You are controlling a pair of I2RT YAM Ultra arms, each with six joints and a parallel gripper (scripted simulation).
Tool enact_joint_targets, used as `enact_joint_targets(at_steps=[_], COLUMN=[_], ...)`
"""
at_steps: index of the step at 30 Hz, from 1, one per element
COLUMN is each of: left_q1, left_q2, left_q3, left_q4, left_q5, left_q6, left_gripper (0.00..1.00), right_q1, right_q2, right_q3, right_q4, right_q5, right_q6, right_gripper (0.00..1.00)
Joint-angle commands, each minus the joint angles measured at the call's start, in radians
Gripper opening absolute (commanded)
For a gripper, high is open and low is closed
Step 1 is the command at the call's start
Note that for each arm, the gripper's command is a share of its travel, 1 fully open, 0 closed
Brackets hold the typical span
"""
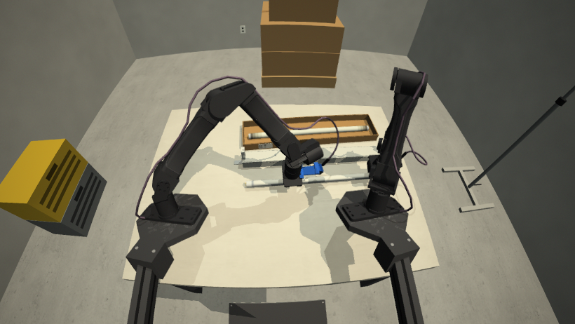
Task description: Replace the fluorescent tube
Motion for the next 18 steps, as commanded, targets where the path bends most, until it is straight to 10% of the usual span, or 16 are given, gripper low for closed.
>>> enact_joint_targets(at_steps=[1,17,18], left_q1=[-0.033,-0.045,-0.045], left_q2=[0.014,-0.013,-0.013], left_q3=[-0.023,0.003,0.003], left_q4=[0.058,0.117,0.118], left_q5=[-0.033,-0.060,-0.062], left_q6=[0.017,0.028,0.028], left_gripper=[0.11,0.11,0.49], right_q1=[-0.016,-0.015,-0.016], right_q2=[0.027,0.114,0.114], right_q3=[-0.026,-0.041,-0.041], right_q4=[0.106,0.242,0.245], right_q5=[-0.033,-0.057,-0.062], right_q6=[-0.006,0.008,0.008], right_gripper=[0.11,0.11,0.11])
